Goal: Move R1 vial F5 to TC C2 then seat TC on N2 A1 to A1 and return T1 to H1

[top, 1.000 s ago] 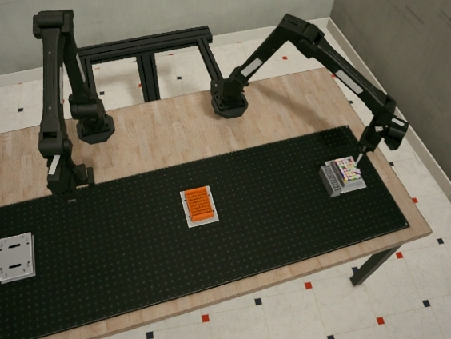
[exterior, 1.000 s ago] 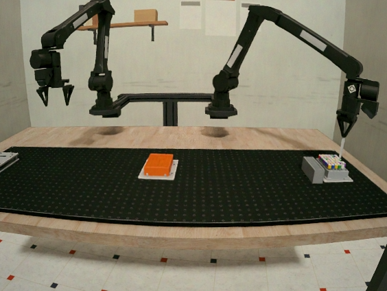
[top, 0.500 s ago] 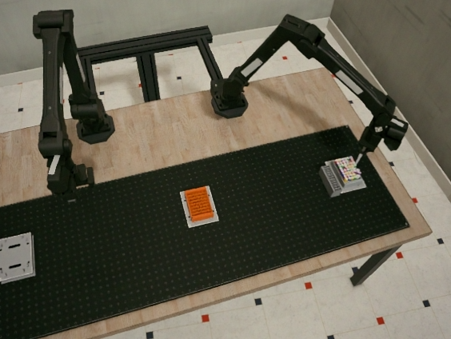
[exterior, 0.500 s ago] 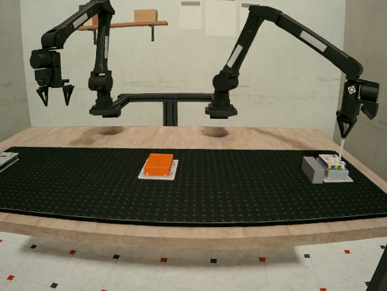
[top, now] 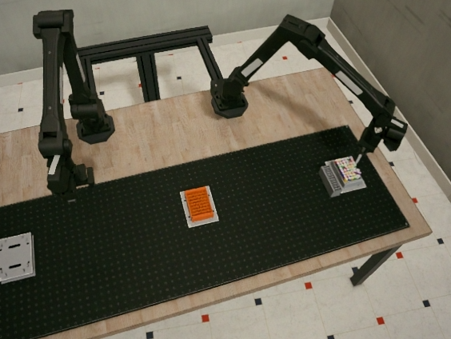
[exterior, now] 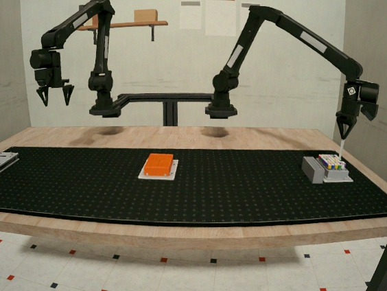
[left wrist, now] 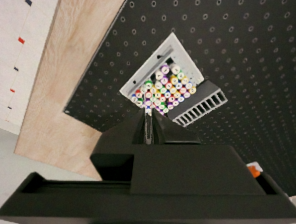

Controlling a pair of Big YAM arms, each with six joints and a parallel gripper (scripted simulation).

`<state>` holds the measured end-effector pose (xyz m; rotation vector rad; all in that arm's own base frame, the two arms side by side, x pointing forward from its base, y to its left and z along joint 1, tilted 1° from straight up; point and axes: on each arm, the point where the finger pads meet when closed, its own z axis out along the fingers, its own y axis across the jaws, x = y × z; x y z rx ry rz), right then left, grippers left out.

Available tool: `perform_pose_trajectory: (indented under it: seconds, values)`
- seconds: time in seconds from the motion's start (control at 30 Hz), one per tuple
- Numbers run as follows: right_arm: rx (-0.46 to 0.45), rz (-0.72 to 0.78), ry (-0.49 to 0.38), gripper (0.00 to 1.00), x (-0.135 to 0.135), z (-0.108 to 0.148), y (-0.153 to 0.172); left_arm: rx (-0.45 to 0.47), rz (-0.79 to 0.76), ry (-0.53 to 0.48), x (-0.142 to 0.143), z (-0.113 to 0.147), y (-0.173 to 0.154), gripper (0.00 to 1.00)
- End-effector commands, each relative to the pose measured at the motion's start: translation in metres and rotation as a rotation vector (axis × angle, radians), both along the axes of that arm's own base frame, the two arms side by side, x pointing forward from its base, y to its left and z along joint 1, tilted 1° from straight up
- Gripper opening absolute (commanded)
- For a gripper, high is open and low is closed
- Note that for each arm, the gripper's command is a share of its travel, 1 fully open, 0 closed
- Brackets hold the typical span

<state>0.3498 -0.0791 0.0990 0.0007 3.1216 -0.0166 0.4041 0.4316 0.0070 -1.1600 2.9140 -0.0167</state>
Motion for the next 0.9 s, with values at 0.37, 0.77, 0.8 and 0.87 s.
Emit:
perform_pose_trajectory:
  seconds: [0.37,0.77,0.8,0.87]
  values:
    - [0.004,0.008,0.014,1.0,0.0005,0.0004,0.0003,0.007,0.001,-0.002,0.0055,-0.0065,0.0,0.11]
    - [0.004,0.008,0.014,1.0,0.0005,0.0004,0.0003,0.016,0.001,-0.01,0.0077,-0.0046,0.0023,0.11]
    - [0.004,0.008,0.014,1.0,0.0005,0.0004,0.0003,0.012,0.001,-0.006,0.0067,-0.0066,0.0012,0.11]
    - [0.004,0.008,0.014,1.0,0.0005,0.0004,0.0003,0.005,0.001,0.0,0.005,-0.0112,-0.0006,0.11]
